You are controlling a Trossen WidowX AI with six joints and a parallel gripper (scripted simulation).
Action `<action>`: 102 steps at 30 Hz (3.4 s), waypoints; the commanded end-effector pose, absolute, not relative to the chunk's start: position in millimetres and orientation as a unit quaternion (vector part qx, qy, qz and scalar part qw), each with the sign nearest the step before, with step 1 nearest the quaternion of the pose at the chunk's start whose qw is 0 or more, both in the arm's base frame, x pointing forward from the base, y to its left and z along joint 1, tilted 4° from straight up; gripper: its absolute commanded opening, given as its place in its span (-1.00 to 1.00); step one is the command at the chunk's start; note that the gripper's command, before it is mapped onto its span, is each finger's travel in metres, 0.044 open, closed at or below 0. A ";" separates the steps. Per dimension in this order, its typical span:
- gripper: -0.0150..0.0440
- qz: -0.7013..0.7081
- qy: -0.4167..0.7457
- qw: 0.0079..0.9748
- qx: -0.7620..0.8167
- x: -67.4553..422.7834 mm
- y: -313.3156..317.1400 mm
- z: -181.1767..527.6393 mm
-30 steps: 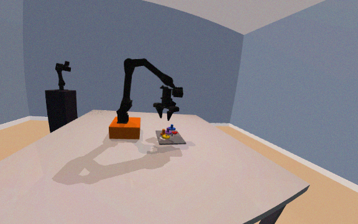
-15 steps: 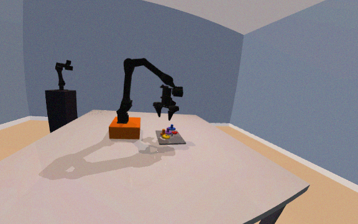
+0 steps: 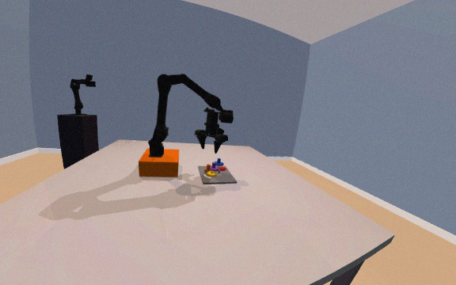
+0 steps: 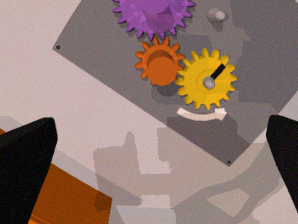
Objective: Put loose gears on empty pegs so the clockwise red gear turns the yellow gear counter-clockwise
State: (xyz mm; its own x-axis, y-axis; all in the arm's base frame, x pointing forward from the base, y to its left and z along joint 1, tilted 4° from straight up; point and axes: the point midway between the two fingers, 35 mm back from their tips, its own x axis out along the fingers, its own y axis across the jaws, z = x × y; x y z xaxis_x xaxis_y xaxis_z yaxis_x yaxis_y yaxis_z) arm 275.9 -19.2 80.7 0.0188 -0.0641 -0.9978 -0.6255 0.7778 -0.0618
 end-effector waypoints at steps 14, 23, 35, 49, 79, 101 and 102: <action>1.00 0.209 0.669 0.666 -0.256 275.7 -18.9 81.0; 1.00 0.214 0.667 0.668 -0.252 282.1 73.0 91.5; 1.00 0.219 0.668 0.666 -0.248 209.5 238.9 108.9; 1.00 0.218 0.669 0.666 -0.248 193.8 255.5 111.0; 1.00 0.218 0.669 0.666 -0.248 193.8 255.5 111.0; 1.00 0.218 0.669 0.666 -0.248 193.8 255.5 111.0; 1.00 0.218 0.669 0.666 -0.248 193.8 255.5 111.0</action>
